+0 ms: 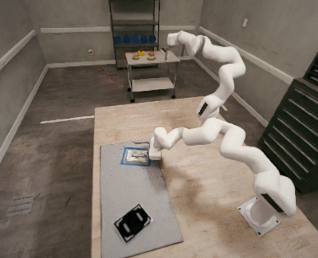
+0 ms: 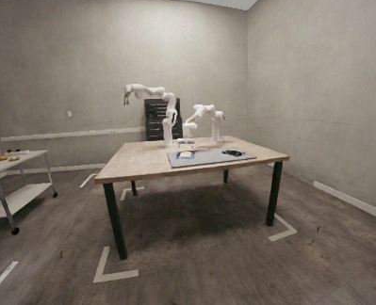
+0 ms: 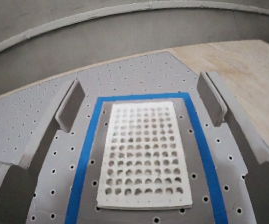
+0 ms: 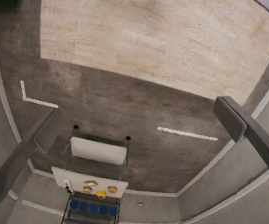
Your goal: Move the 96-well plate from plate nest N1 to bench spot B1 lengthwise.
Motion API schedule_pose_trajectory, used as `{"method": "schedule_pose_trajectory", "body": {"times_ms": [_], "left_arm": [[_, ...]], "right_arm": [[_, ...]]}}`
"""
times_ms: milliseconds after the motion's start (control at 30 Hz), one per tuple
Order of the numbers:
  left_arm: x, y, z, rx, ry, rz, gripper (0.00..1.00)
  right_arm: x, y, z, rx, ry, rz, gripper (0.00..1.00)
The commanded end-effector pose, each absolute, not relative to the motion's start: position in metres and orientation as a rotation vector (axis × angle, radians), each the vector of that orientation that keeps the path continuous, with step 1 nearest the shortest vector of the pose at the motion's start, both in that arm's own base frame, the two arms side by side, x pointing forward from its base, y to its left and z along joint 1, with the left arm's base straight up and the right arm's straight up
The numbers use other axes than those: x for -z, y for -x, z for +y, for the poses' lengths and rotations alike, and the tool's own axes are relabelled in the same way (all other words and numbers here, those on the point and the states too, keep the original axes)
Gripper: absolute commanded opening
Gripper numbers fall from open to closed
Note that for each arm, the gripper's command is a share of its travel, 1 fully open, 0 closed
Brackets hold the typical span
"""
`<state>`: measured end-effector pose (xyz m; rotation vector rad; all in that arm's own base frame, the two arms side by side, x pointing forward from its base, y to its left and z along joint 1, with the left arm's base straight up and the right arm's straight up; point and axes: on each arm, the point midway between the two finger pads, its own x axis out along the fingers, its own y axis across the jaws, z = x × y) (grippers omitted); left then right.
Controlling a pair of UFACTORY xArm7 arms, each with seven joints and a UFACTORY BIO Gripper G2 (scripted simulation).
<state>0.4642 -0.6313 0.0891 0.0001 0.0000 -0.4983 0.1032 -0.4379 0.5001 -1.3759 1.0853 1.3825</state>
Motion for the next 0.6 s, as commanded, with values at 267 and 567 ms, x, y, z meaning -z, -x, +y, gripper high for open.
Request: {"method": "schedule_pose_trajectory", "body": {"times_ms": [267,567], "left_arm": [[-0.114,-0.465,-0.632,0.498,0.004,-0.004,0.37],[-0.114,-0.465,-0.632,0.498,0.004,-0.004,0.37]], "right_arm": [[-0.502,-0.103,-0.438,-1.381,1.379,1.088,1.0],[-0.502,-0.103,-0.438,-1.381,1.379,1.088,1.0]]}}
